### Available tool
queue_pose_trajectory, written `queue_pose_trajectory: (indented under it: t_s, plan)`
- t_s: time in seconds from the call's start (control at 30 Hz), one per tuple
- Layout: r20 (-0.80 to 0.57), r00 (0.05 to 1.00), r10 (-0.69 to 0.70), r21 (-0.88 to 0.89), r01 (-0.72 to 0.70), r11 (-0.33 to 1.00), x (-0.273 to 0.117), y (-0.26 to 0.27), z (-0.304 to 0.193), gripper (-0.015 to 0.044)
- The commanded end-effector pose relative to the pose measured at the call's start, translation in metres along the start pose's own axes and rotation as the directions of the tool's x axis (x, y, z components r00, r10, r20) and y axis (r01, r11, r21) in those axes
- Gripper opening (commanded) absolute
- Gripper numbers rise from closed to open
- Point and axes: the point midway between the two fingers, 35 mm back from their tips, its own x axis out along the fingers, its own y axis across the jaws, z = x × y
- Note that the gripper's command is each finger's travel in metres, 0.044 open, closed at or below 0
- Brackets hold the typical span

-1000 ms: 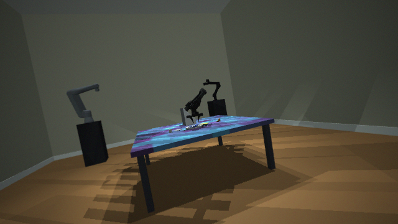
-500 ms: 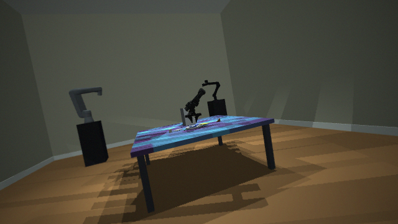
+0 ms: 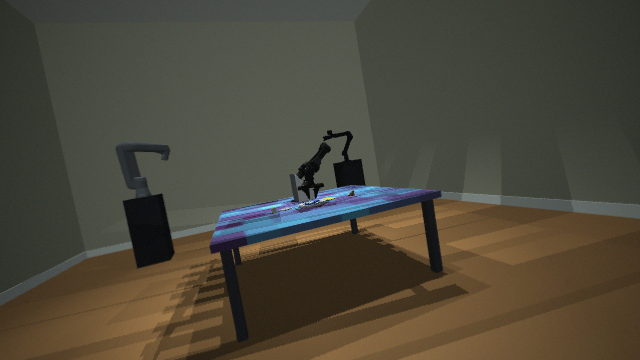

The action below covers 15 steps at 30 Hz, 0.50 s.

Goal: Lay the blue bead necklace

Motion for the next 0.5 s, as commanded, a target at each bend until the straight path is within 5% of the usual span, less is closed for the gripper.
queue_pose_trajectory:
  t_s: [0.0, 0.47]
  plan:
    - [-0.002, 1.0, -0.001, 0.002, 0.001, 1.0, 0.005, 0.0, 0.0, 0.025]
    - [-0.008, 1.0, -0.004, 0.01, 0.004, 1.0, 0.028, -0.002, -0.002, 0.025]
